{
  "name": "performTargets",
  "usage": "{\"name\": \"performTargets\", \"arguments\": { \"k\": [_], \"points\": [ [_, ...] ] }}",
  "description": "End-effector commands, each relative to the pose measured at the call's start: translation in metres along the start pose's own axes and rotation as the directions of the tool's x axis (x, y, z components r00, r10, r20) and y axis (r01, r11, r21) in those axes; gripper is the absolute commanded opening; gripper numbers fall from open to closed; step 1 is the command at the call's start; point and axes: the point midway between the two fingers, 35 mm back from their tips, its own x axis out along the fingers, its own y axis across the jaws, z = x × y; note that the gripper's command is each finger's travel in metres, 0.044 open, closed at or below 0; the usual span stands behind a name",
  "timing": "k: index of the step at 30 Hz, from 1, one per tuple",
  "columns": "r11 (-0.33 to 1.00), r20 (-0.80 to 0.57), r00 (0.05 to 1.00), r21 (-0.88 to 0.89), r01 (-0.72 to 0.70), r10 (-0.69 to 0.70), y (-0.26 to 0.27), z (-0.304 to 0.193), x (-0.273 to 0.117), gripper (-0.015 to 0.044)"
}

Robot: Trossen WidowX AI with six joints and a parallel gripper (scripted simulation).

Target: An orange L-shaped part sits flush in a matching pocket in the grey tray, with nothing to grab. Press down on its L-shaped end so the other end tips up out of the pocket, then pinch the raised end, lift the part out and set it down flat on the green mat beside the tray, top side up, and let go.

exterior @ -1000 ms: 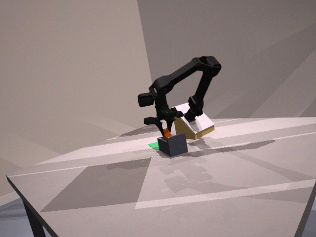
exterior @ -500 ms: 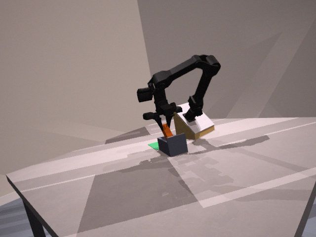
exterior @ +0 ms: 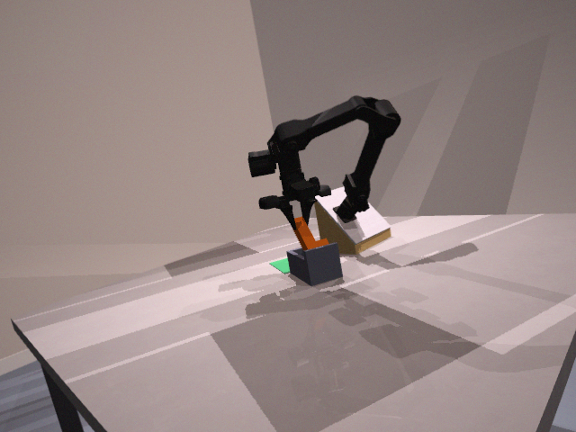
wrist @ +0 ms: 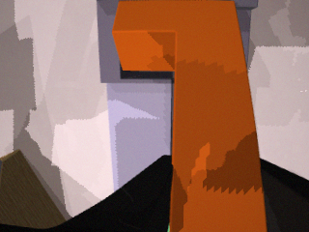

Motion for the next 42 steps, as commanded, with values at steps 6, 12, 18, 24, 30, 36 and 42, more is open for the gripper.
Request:
{"name": "performTargets", "arguments": {
  "k": [6, 12, 18, 24, 30, 36, 42],
  "points": [
    [1.000, -0.006, 1.000, -0.006, 0.001, -0.001, -0.001, 0.000, -0.014, 0.0000],
    [1.000, -0.006, 1.000, -0.005, 0.001, -0.001, -0.001, 0.000, -0.022, 0.0000],
    [1.000, -0.006, 1.000, -0.005, 0.001, -0.001, 0.000, 0.000, -0.024, 0.0000],
    [1.000, -0.007, 1.000, -0.005, 0.001, -0.001, 0.000, -0.013, -0.024, 0.0000],
    [1.000, -0.008, 1.000, -0.005, 0.001, -0.001, 0.001, -0.046, -0.023, 0.0000],
    [1.000, -0.009, 1.000, -0.005, 0.002, -0.002, 0.002, -0.079, -0.023, 0.0000],
    [1.000, -0.011, 1.000, -0.005, 0.002, -0.002, 0.005, -0.113, -0.023, 0.0000]
  ]
}}
